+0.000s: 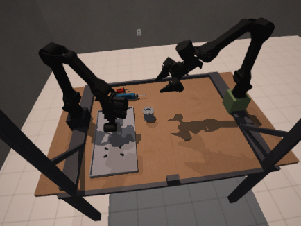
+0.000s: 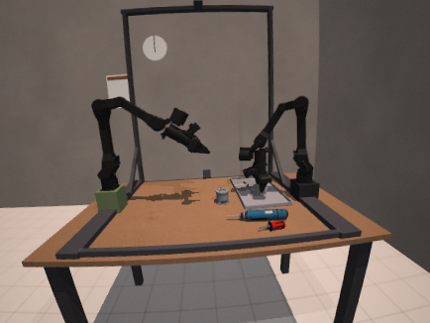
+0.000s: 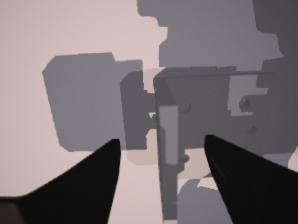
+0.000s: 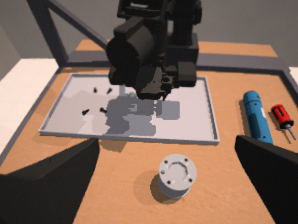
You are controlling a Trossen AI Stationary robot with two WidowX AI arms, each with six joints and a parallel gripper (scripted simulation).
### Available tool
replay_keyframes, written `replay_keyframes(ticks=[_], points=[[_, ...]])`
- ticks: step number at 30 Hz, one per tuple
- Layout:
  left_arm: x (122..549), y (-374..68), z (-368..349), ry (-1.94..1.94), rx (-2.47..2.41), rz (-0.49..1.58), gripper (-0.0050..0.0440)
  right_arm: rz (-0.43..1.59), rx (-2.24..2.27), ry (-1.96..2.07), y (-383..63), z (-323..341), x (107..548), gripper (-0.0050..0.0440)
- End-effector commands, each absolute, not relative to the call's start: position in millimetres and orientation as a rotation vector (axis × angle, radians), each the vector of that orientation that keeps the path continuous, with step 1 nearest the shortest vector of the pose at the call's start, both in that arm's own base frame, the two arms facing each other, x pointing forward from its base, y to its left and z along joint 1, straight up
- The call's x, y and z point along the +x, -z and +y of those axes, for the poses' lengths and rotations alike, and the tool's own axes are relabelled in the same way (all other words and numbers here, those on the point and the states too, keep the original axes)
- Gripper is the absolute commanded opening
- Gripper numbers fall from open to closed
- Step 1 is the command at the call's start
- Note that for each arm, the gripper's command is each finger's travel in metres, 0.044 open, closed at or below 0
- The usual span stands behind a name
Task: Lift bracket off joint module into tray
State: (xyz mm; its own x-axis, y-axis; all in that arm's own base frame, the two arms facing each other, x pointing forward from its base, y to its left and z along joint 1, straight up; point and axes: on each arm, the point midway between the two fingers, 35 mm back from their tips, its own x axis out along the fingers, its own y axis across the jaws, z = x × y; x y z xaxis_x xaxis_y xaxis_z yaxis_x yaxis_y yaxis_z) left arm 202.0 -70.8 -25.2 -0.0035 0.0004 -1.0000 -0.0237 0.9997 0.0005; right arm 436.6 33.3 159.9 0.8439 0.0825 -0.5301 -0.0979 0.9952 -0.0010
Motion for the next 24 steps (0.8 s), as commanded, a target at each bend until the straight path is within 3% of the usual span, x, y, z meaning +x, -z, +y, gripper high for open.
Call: replay_keyframes(ticks=[1,6,24], points=[[206,22,-72,-0.013,-0.023,1.556,0.0336,0.528,-0.026,-0.094,-172,34,439,0.0440],[206,22,-72,-0.013,-0.023,1.556,0.0440,0.528,-0.026,-0.094,-172,34,439,0.0440],[210,-15,-73,-0.007,-0.026,1.539,0.0440,0.528,-0.026,-0.094,-172,34,439,0.0440]])
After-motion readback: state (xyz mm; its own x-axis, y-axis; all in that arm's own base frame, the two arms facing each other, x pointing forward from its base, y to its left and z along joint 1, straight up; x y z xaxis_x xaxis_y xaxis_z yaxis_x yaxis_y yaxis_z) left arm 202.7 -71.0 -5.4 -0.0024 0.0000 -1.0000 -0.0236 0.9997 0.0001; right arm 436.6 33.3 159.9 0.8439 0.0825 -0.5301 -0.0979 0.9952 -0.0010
